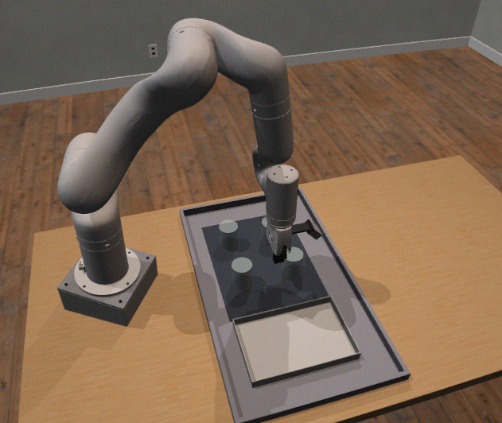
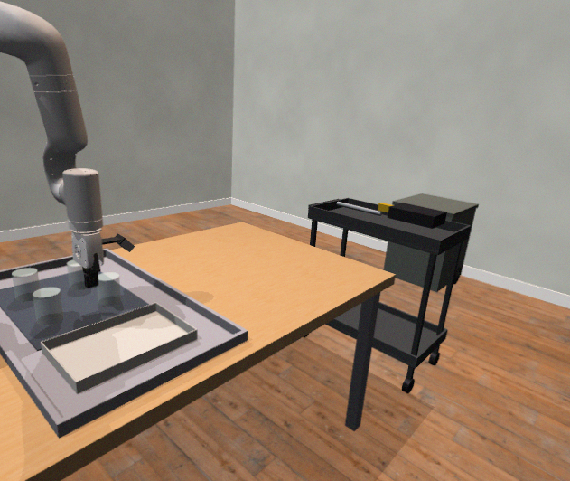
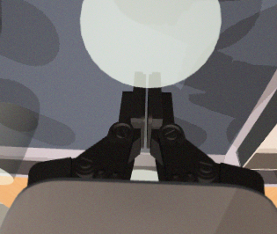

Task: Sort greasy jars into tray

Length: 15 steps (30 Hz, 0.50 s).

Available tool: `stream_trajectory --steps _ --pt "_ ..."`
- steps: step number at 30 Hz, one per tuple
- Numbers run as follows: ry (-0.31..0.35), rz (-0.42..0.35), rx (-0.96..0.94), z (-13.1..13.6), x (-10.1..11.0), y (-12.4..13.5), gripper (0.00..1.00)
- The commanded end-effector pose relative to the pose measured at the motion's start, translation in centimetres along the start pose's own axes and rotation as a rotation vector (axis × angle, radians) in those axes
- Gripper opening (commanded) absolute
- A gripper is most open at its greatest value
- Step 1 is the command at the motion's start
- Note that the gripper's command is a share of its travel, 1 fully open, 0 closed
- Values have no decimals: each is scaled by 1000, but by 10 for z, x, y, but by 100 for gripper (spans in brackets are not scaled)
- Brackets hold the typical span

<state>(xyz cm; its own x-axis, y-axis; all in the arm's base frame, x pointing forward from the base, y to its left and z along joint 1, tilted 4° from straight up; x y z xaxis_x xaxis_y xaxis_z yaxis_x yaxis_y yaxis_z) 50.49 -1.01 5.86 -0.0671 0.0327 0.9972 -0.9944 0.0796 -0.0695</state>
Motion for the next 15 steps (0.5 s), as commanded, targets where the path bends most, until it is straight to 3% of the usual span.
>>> stream_trajectory --steps 1,15 --pt "0 2 0 0 1 -1 0" --pt "0 2 0 -1 2 -3 0"
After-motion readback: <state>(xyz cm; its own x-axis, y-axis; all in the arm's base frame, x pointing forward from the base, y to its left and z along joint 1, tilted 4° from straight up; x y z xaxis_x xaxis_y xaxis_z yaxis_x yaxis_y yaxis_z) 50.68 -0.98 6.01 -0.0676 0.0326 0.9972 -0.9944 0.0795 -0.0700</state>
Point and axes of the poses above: the point where the finger pads meet when closed, its own x axis back along the fingers, its own z axis across the jaws, y = z × x, the point moved 3 cm from there along x, back along the fingers, and after that the axes turned 12 degrees about -x, right-handed, at the moved point
